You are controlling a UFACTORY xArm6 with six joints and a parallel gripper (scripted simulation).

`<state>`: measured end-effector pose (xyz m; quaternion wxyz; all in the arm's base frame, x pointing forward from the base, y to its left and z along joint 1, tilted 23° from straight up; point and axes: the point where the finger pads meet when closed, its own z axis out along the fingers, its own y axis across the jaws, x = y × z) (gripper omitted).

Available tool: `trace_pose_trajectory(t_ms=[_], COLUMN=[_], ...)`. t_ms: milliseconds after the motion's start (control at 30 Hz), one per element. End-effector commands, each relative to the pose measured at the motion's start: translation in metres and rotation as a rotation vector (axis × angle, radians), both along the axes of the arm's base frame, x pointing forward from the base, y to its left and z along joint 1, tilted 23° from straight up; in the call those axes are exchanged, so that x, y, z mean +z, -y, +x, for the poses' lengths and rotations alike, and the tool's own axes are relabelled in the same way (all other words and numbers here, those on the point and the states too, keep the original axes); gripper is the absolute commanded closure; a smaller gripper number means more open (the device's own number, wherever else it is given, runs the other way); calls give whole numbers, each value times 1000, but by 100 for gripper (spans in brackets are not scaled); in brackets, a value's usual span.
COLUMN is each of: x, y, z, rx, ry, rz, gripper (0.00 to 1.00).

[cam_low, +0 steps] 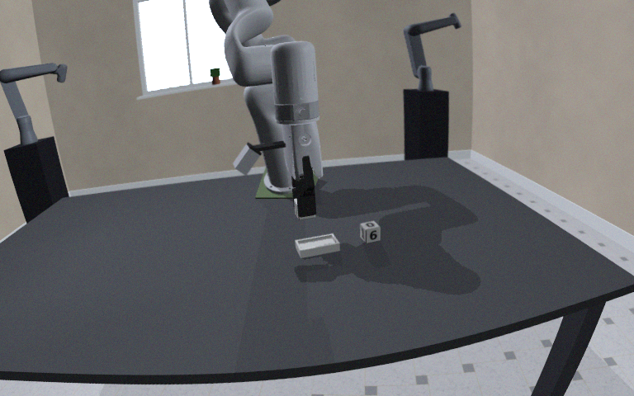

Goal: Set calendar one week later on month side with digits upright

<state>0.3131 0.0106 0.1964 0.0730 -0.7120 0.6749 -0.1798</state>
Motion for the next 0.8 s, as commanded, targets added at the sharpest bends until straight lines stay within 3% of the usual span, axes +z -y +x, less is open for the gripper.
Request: trace_pose_trajectory(t_ms=[0,267,767], x=[-9,-22,-24], y=[1,3,3], z=[7,12,13], rx=[0,0,0], ry=[4,4,4], rz=[0,0,0], gripper=[71,71,71])
